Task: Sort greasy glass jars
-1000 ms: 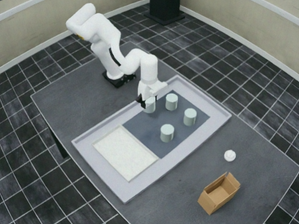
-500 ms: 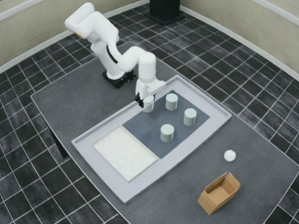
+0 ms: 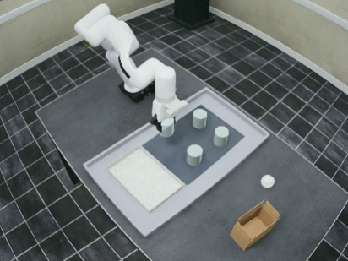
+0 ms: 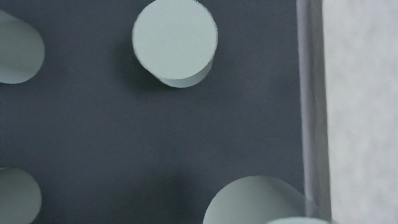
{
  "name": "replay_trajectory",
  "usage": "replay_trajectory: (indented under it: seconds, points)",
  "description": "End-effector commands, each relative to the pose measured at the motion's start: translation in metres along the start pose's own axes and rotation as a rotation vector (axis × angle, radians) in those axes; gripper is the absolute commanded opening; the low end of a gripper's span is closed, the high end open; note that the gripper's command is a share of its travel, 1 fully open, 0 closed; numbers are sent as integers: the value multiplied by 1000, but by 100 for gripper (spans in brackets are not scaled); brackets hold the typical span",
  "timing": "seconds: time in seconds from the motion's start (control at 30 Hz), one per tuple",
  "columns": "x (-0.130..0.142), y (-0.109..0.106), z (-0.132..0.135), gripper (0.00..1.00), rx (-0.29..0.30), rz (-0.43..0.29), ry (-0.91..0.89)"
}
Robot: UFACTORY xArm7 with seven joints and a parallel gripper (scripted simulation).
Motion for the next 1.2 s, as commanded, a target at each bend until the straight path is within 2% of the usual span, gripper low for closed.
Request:
replay_trajectory:
  seconds: [0.0,1.17]
  points:
    - [-10,-2,14,0,-2,5,-1]
    - [-61,-2,99,0,-2,5,-1]
Point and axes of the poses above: the point where the finger pads meet when closed, its own y axis out along the fingers, its own z axis across the jaws, x = y × z, the point moved 4 cm from there along -y, back along the fingers, and after that the axes turned 13 degrees about y, right-handed, at the moved point
